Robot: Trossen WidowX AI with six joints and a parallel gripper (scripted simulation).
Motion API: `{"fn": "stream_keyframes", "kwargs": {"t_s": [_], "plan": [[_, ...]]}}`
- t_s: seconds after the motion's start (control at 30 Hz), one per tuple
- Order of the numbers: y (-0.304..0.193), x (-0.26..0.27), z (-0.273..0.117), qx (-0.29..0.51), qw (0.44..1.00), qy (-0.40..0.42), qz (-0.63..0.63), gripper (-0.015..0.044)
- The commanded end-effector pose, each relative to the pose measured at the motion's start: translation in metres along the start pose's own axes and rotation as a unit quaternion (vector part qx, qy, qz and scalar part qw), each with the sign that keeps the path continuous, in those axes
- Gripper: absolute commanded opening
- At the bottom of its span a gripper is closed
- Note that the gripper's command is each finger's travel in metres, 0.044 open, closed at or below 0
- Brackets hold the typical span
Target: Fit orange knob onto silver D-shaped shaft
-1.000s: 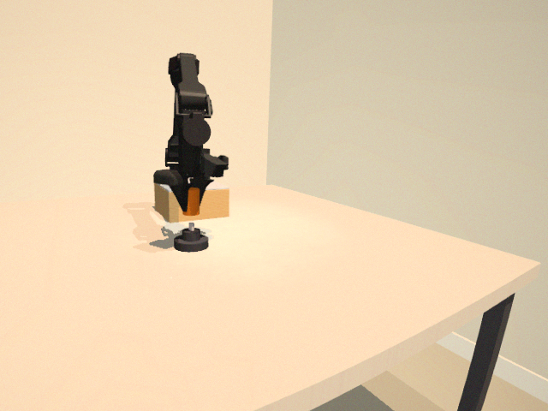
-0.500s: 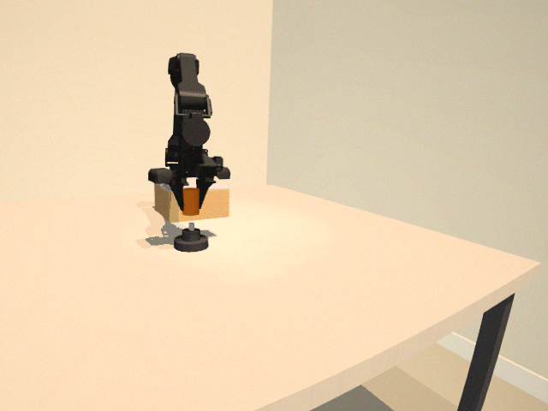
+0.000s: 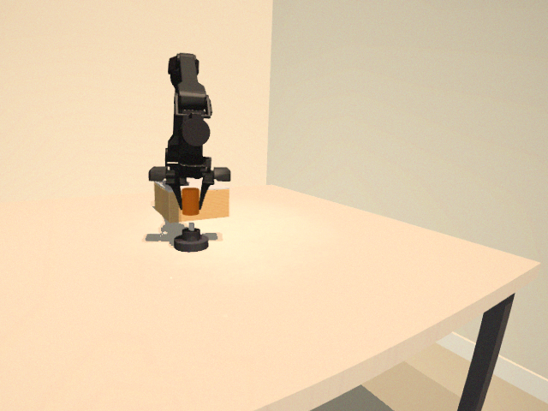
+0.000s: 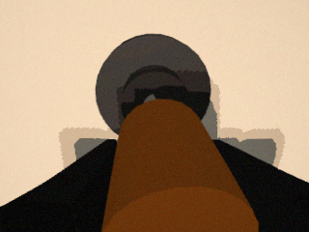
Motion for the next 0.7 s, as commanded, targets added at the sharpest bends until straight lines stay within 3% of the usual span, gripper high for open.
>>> {"fn": "stream_keyframes", "kwargs": {"t_s": [0.0,0.67], "plan": [[0.0022,0.0006,-0.0021,-0.004,0.999,0.002,0.052,0.0],[0.0043,0.0003,-0.0022,-0.004,0.941,0.003,0.337,0.0]]}}
Point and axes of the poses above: the point midway between the two fingers, 35 mm back from their tips, its own z axis out along the fingers, its own x axis across the jaws, y = z × x, the point moved 4 cm from there along -z, back along the fingers, and after that the axes turned 5 degrees about -z, right-handed, at the moved point
